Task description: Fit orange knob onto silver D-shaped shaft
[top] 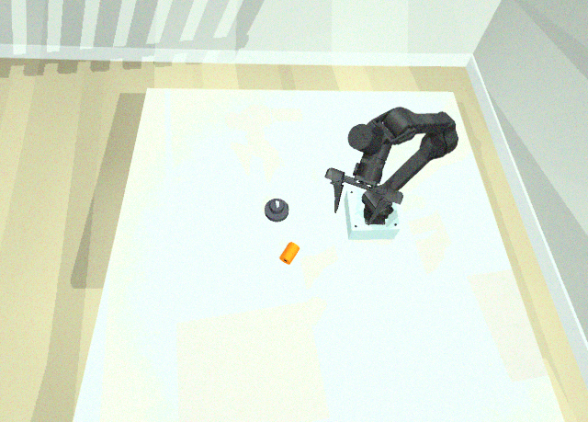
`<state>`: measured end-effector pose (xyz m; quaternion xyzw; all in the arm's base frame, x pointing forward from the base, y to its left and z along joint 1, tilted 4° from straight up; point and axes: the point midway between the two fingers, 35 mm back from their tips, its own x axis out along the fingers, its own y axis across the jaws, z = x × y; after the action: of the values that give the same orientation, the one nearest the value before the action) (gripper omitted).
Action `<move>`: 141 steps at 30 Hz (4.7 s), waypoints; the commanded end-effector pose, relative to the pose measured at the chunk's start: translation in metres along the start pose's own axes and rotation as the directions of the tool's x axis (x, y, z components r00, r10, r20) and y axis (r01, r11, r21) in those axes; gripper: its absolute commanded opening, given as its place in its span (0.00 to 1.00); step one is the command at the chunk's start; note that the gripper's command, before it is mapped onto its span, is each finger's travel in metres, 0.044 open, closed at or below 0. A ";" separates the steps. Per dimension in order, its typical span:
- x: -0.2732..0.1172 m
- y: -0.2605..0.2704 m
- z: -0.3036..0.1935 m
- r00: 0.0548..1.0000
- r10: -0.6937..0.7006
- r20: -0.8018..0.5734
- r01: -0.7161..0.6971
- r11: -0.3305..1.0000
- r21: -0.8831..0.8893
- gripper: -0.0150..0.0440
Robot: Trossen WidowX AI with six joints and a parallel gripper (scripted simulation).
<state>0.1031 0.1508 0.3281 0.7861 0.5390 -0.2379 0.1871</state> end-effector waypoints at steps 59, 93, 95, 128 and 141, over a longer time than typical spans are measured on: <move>0.184 0.158 0.200 0.618 0.036 0.785 0.123 -0.991 -0.052 1.00; 0.225 0.158 0.249 0.618 0.035 0.785 0.123 -0.991 -0.053 1.00; 0.227 0.158 0.251 0.618 0.035 0.786 0.123 -0.991 -0.053 1.00; 0.227 0.158 0.251 0.618 0.035 0.786 0.123 -0.991 -0.053 0.56; 0.220 0.157 0.242 0.618 0.035 0.785 0.238 -0.961 -0.144 0.56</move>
<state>0.2739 0.1289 0.0069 -0.3469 0.5906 0.3339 0.6476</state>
